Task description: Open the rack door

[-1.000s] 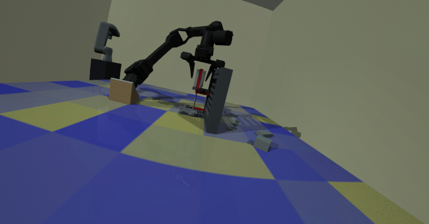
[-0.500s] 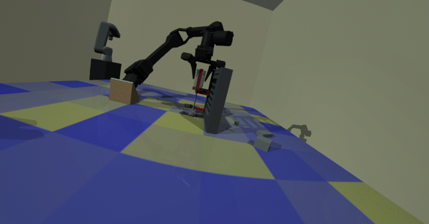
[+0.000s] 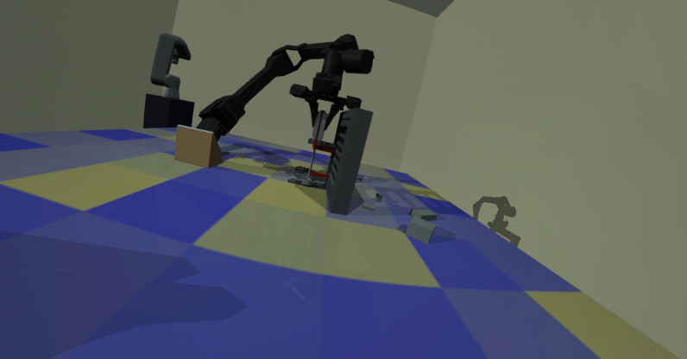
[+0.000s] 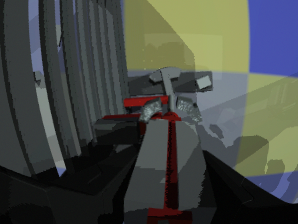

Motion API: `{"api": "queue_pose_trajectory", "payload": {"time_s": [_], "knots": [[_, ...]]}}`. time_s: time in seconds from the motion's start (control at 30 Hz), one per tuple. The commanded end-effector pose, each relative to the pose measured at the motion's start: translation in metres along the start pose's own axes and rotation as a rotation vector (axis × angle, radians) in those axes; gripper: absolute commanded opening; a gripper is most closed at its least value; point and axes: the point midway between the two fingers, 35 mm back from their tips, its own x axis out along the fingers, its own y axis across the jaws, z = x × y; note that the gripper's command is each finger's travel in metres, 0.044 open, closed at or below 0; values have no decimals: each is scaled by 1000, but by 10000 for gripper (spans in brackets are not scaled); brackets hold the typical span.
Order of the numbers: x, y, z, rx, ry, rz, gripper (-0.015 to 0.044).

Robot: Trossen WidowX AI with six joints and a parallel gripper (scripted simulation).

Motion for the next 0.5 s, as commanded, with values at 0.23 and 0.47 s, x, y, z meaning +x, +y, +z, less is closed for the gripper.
{"api": "queue_pose_trajectory", "payload": {"time_s": [0.23,0.47], "knots": [[0,0,0,4,2,0,63],[0,0,0,4,2,0,24]]}}
